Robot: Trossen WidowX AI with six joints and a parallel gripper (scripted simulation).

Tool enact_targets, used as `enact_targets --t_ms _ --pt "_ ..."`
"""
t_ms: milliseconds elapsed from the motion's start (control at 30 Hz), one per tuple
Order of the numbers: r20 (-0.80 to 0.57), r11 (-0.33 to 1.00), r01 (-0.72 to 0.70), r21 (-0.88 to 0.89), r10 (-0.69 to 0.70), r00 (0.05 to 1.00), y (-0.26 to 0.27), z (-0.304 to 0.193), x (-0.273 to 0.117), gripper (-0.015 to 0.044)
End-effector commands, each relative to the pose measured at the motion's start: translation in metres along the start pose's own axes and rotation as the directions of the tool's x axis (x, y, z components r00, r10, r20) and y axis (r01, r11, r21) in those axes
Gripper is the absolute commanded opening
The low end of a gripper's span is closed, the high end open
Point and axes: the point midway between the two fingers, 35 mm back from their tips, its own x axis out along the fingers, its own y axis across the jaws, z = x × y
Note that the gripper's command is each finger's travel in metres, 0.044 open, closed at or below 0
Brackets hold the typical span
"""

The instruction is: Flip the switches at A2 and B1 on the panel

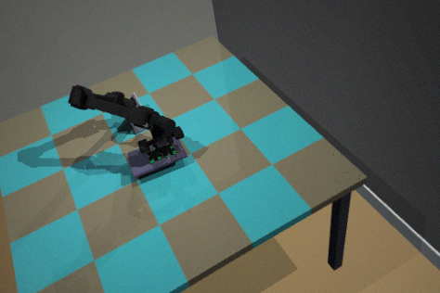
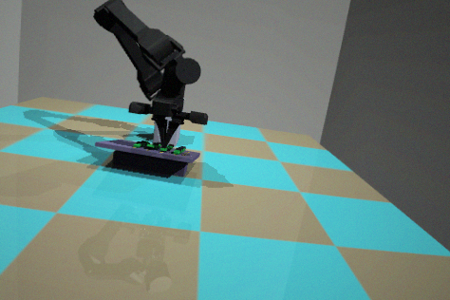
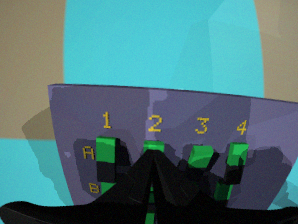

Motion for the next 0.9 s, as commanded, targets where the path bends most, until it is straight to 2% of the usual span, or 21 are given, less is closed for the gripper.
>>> enact_targets --t_ms 0,67,167,233,400,567,700,867 --pt "0.002 1.000 0.003 -0.004 -0.003 1.000 0.000 0.000 0.001 0.0000" --pt "0.001 1.000 0.000 -0.001 0.000 1.000 0.000 0.000 -0.003 0.0000" --pt "0.020 1.000 -0.001 -0.004 0.001 1.000 0.001 -0.001 -0.050 0.0000" --pt "0.027 1.000 0.001 -0.005 -0.001 1.000 0.000 -0.003 -0.064 0.0000" --pt "0.026 1.000 0.000 -0.005 0.000 1.000 0.002 -0.005 -0.064 0.0000" --pt "0.025 1.000 -0.002 -0.006 0.002 1.000 0.033 -0.059 -0.063 0.0000" --pt "0.025 1.000 -0.001 -0.006 0.001 1.000 0.034 -0.062 -0.063 0.0000" --pt "0.050 1.000 0.000 -0.006 0.001 0.999 0.034 -0.062 -0.029 0.0000"
